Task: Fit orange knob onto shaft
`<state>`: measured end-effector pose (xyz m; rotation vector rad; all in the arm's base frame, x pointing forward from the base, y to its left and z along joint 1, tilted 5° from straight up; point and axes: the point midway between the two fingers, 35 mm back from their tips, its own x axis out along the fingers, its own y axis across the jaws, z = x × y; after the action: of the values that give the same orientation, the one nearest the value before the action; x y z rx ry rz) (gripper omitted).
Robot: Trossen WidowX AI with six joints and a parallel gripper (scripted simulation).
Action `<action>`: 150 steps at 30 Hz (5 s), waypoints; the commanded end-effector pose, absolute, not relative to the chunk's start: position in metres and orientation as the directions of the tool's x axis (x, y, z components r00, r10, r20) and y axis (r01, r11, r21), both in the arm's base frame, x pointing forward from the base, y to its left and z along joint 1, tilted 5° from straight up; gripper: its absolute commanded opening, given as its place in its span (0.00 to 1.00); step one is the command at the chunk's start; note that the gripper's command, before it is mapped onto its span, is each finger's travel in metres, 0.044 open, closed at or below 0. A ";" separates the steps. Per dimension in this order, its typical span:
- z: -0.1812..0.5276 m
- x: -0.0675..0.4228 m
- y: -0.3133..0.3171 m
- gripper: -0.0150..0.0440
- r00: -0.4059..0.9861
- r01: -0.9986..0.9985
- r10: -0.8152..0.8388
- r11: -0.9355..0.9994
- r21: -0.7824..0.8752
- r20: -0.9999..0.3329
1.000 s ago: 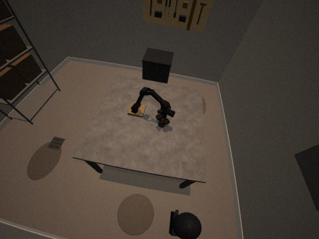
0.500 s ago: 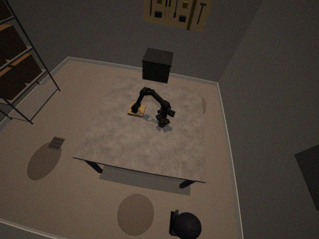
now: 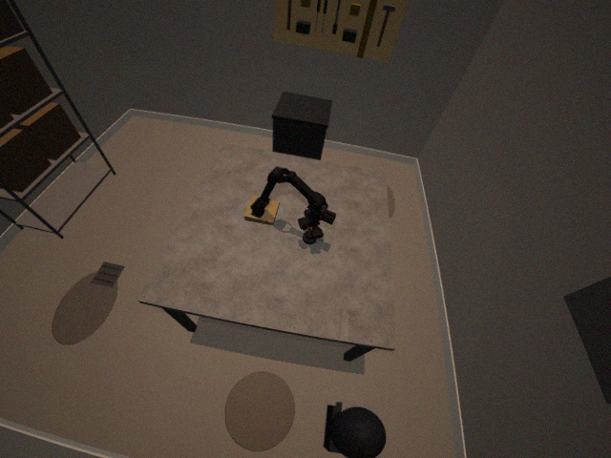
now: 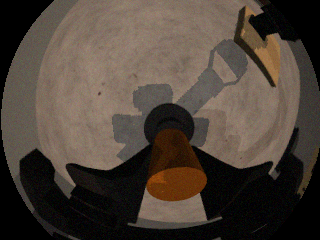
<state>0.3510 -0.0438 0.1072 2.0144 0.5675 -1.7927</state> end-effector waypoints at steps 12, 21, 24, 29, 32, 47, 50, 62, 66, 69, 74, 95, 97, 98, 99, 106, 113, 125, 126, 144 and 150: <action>0.104 0.350 -0.043 0.25 0.103 0.520 0.046 -0.854 0.014 -0.994; 0.106 0.351 -0.043 0.25 0.103 0.520 0.046 -0.854 0.014 -0.994; 0.109 0.351 -0.043 0.25 0.103 0.520 0.046 -0.854 0.014 -0.994; 0.109 0.351 -0.044 0.25 0.103 0.445 0.046 -0.895 0.004 -0.994; 0.109 0.351 -0.044 0.25 0.103 0.342 0.046 -0.940 -0.008 -0.994; 0.104 0.350 -0.043 0.25 0.103 0.332 0.046 -0.943 -0.010 -0.994; 0.103 0.351 -0.043 0.25 0.103 0.332 0.046 -0.943 -0.010 -0.994; 0.102 0.350 -0.043 0.25 0.103 0.334 0.046 -0.943 -0.010 -0.994; 0.101 0.350 -0.042 0.25 0.103 0.336 0.047 -0.942 -0.009 -0.994; 0.101 0.350 -0.042 0.25 0.103 0.336 0.047 -0.942 -0.009 -0.994; 0.099 0.350 -0.043 0.25 0.103 0.352 0.047 -0.936 -0.007 -0.994; 0.099 0.350 -0.043 0.25 0.103 0.279 0.046 -0.960 -0.016 -0.994; 0.099 0.350 -0.043 0.25 0.103 0.293 0.046 -0.956 -0.014 -0.994; 0.099 0.350 -0.043 0.25 0.103 0.299 0.046 -0.954 -0.014 -0.994; 0.099 0.350 -0.043 0.25 0.103 0.306 0.046 -0.952 -0.013 -0.994; 0.093 0.351 -0.042 0.25 0.103 0.352 0.047 -0.936 -0.007 -0.994; 0.088 0.351 -0.042 0.25 0.103 0.397 0.047 -0.918 -0.002 -0.994; 0.088 0.352 -0.042 0.25 0.106 0.381 0.045 -0.924 -0.001 -0.993; 0.088 0.352 -0.042 0.25 0.106 0.381 0.045 -0.924 -0.001 -0.993; 0.088 0.352 -0.042 1.00 0.106 0.381 0.045 -0.924 -0.001 -0.993; 0.088 0.352 -0.042 1.00 0.106 0.381 0.045 -0.924 -0.001 -0.993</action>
<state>0.3516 -0.0423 0.0879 2.1319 0.4215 -1.8974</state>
